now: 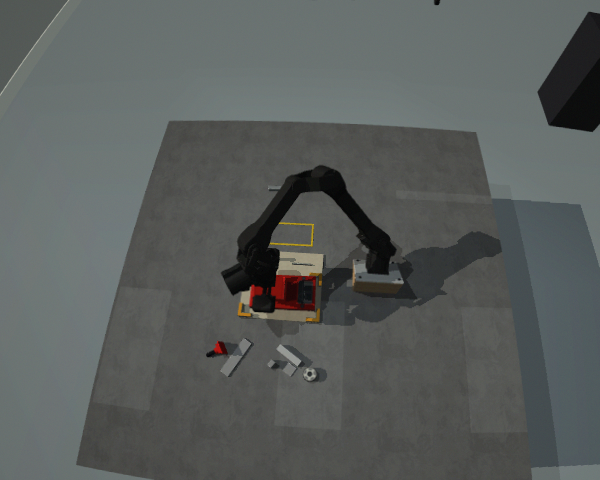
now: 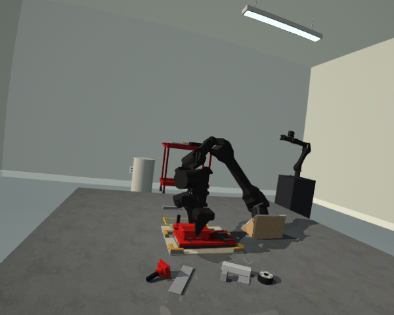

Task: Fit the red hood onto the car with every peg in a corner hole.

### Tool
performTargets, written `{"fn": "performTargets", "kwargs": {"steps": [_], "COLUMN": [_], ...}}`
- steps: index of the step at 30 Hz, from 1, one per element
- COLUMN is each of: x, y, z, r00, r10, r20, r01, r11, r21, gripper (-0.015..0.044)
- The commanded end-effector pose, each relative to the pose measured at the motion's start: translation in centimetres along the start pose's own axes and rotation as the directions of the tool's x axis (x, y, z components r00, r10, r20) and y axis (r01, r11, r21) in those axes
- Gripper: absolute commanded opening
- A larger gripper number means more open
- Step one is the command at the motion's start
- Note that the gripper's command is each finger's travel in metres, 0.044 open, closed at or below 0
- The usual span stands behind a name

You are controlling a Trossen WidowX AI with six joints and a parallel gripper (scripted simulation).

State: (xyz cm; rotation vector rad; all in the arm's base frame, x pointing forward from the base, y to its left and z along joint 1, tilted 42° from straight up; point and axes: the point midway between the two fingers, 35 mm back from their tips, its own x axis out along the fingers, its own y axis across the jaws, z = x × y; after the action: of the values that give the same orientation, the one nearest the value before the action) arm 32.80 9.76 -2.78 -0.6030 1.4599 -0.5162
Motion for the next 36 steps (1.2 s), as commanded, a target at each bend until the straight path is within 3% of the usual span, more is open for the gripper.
{"fn": "performTargets", "kwargs": {"steps": [1, 16, 32, 36], "x": [0.26, 0.41, 0.49, 0.33], "y": [-0.03, -0.01, 0.00, 0.01], "z": [0.00, 0.00, -0.01, 0.01], "r00": [1.000, 1.000, 1.000, 1.000], "r10": [-0.006, -0.001, -0.001, -0.001], "r20": [0.002, 0.000, -0.001, -0.001], "r01": [0.006, 0.001, 0.001, 0.001], "r11": [1.000, 1.000, 1.000, 1.000], "r21": [-0.004, -0.001, -0.001, -0.001], "gripper": [0.0000, 0.0000, 0.0420, 0.0440]}}
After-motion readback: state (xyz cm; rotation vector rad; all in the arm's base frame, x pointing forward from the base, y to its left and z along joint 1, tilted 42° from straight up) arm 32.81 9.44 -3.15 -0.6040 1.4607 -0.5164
